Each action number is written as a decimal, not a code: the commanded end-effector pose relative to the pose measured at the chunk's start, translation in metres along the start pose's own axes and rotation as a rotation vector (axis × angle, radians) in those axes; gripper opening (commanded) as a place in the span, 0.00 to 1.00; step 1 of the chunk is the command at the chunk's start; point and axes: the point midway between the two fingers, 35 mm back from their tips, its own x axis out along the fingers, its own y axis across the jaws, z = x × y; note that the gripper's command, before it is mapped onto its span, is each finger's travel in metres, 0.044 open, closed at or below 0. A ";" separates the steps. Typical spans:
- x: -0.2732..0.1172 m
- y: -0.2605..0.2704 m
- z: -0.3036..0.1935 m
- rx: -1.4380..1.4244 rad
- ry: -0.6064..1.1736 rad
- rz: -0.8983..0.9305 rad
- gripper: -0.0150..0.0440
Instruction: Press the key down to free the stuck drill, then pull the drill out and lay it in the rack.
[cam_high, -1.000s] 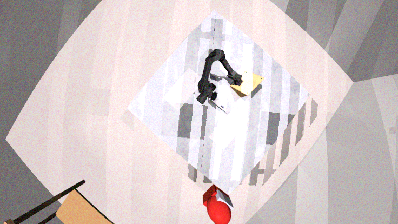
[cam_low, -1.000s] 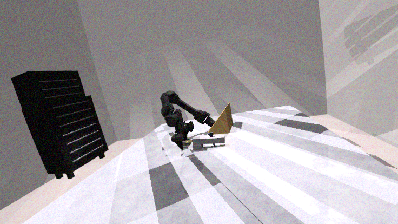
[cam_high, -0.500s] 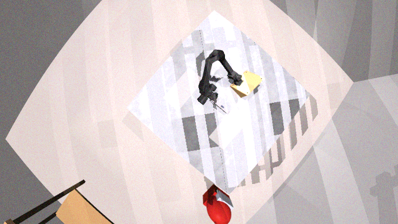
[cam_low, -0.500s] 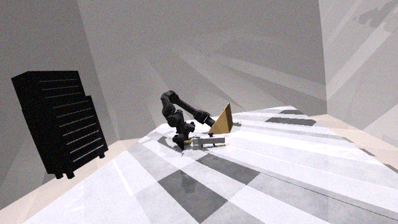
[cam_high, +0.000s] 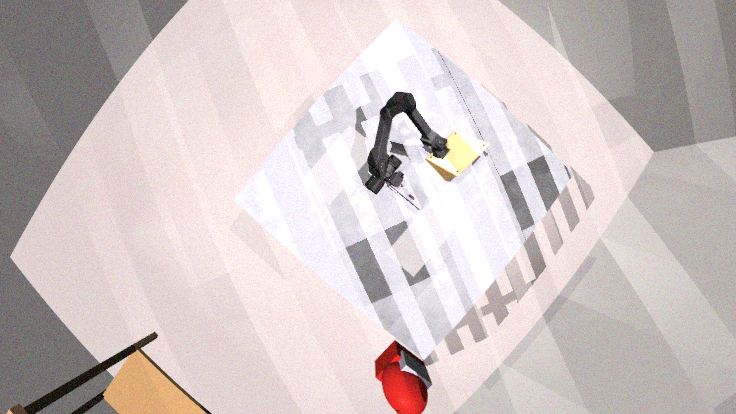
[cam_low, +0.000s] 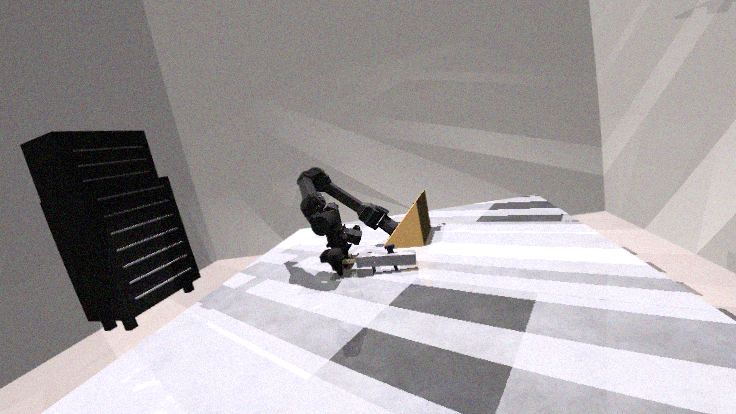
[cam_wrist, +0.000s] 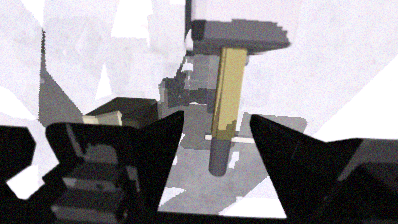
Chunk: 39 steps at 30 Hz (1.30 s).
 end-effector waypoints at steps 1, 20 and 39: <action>0.000 0.000 0.000 0.000 0.000 0.000 0.56; -0.003 0.001 0.000 0.005 -0.001 0.000 0.25; -0.004 0.001 -0.018 0.005 0.000 0.000 0.25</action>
